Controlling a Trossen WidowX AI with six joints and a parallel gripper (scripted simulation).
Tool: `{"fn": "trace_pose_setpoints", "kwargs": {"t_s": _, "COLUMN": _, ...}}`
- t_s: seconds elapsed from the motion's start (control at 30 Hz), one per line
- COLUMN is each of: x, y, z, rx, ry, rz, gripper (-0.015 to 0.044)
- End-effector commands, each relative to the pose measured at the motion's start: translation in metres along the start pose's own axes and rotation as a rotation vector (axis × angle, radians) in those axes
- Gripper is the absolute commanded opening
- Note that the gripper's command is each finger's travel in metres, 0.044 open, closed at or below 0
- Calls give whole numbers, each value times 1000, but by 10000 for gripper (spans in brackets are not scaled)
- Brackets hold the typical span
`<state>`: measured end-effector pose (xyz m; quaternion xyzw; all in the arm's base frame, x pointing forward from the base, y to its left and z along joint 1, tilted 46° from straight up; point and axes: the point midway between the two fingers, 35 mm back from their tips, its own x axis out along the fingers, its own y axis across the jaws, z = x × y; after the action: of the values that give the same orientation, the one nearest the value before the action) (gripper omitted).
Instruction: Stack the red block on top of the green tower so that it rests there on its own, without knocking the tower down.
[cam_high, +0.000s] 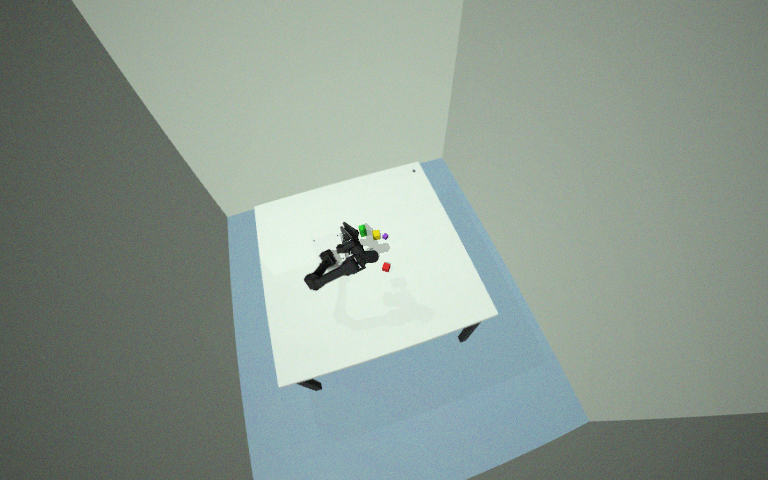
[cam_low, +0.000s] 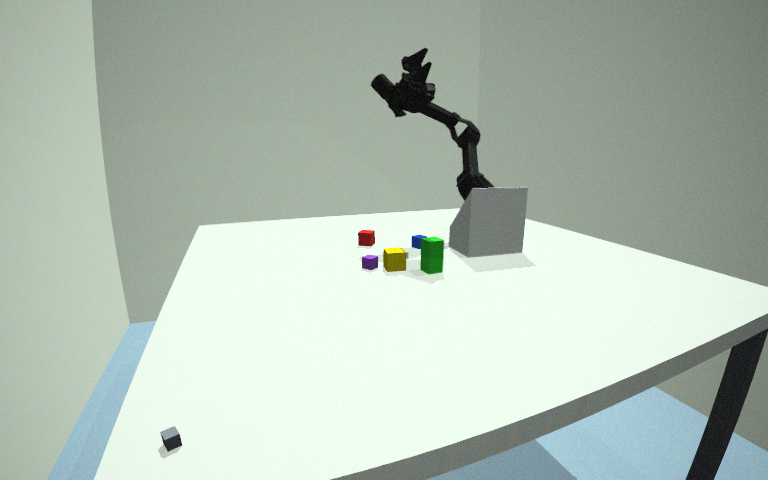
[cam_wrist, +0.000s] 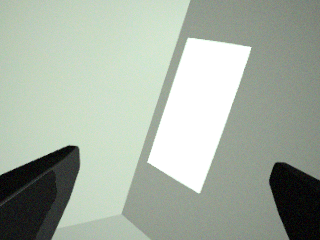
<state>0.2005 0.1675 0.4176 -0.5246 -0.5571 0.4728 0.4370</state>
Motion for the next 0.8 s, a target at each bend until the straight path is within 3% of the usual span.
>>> {"fn": "trace_pose_setpoints", "kwargs": {"t_s": 0.0, "x": 0, "y": 1, "z": -1, "rx": 11, "ry": 5, "rz": 4, "gripper": 426}}
{"fn": "trace_pose_setpoints", "kwargs": {"t_s": 0.37, "x": -19, "y": 78, "z": -62, "rx": 695, "ry": 359, "rz": 215, "gripper": 440}}
{"fn": "trace_pose_setpoints", "kwargs": {"t_s": 0.77, "x": -69, "y": 171, "z": -99, "rx": 1421, "ry": 901, "rz": 321, "gripper": 440}}
